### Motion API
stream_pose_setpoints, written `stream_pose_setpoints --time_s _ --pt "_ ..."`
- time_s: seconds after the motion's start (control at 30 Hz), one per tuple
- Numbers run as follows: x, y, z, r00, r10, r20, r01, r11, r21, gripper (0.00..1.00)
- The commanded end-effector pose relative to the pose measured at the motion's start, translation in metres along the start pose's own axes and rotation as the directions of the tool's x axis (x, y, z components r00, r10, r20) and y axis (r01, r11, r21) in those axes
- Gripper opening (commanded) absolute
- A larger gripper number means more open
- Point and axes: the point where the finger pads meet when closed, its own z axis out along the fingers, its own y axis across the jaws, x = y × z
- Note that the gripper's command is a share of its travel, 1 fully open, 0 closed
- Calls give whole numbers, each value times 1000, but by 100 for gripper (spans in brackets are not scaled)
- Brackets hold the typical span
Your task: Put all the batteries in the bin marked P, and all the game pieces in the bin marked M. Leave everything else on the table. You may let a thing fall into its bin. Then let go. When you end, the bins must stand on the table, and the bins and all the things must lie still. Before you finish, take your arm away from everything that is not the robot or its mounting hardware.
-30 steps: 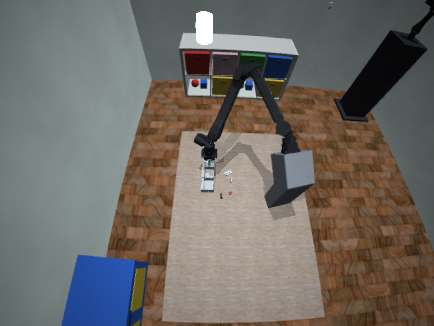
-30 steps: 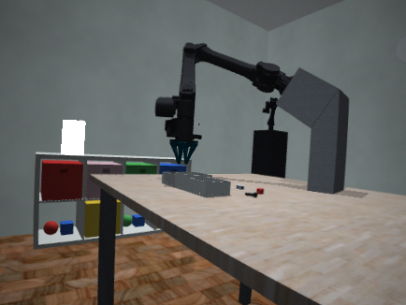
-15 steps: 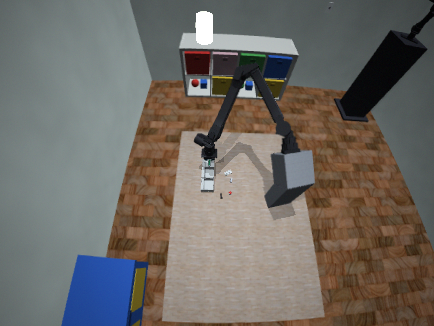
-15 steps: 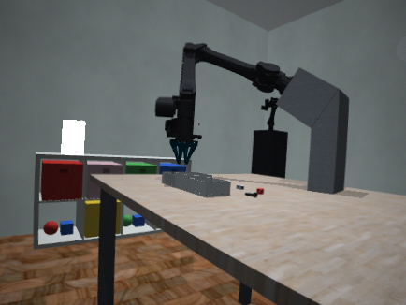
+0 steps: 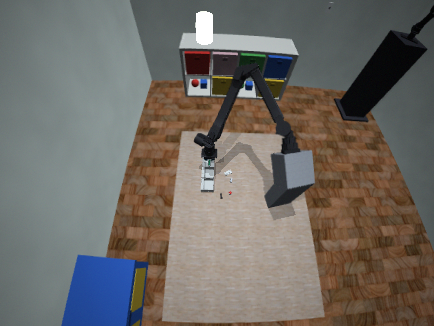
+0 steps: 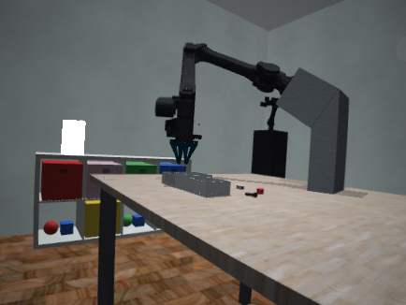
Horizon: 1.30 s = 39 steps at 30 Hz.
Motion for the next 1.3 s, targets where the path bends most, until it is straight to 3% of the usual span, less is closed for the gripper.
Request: stream_pose_setpoints --time_s 0.0,0.13,0.2,0.23,0.37,0.43,0.47,0.57,0.87,0.93,1.0,1.03,1.17,1.27 --pt "-2 4 -4 1000 0 1 0 1000 -11 27" --pt "-14 -1 -2 1000 5 6 -5 1000 0 27" --pt "-3 4 -4 1000 0 1 0 1000 -11 27" --pt "-10 -7 -3 996 86 10 -85 996 -12 39" --pt "12 -44 2 971 237 3 -237 971 1 39" --pt "12 -44 2 971 237 3 -237 971 1 39" --pt "32 -45 -7 959 285 -15 -285 959 -12 39" --pt "33 -80 3 930 368 0 -368 930 13 39" --pt "63 -152 -1 814 581 0 -581 814 22 39" --pt "67 -147 -5 782 623 -4 -623 782 20 39" --pt "67 -147 -5 782 623 -4 -623 782 20 39" --pt "53 -124 -7 747 665 -7 -665 747 17 39" --pt "49 -116 -8 690 724 -7 -723 690 20 39" --pt "66 -136 -7 617 787 -4 -787 617 16 39"
